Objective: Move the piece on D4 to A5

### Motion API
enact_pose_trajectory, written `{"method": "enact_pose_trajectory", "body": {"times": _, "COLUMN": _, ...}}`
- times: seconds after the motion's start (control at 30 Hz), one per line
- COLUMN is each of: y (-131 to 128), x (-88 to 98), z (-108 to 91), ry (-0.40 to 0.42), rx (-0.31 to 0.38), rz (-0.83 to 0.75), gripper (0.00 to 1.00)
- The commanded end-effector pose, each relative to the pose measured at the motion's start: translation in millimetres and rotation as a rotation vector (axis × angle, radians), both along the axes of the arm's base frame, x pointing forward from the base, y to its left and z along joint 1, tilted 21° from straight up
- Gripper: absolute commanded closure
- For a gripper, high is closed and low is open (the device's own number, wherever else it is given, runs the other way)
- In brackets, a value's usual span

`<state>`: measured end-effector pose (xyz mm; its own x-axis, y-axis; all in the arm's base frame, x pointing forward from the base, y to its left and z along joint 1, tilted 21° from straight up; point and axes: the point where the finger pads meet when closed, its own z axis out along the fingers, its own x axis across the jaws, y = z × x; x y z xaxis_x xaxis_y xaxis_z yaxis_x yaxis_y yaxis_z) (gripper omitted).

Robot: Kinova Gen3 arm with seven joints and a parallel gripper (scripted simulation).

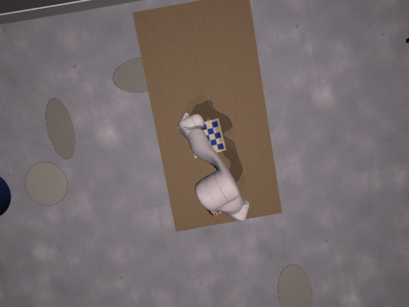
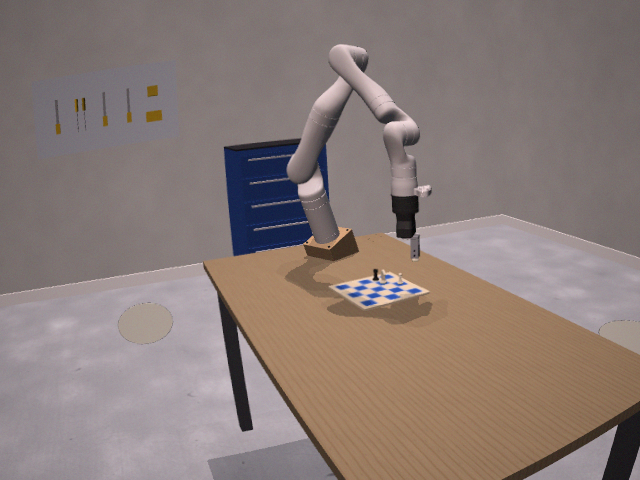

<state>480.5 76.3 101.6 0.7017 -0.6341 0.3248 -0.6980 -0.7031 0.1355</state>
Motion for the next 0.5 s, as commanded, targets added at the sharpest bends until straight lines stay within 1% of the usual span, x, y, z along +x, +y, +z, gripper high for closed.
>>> {"method": "enact_pose_trajectory", "body": {"times": 0.0, "y": -6, "x": 0.0, "z": -9.2, "ry": 0.005, "rx": -0.005, "rz": -0.006, "gripper": 1.0}}
{"method": "enact_pose_trajectory", "body": {"times": 0.07, "y": -6, "x": 0.0, "z": -9.2, "ry": 0.005, "rx": -0.005, "rz": -0.006, "gripper": 1.0}}
{"method": "enact_pose_trajectory", "body": {"times": 0.47, "y": -24, "x": 7.6, "z": -61.1, "ry": 0.005, "rx": -0.005, "rz": -0.006, "gripper": 1.0}}
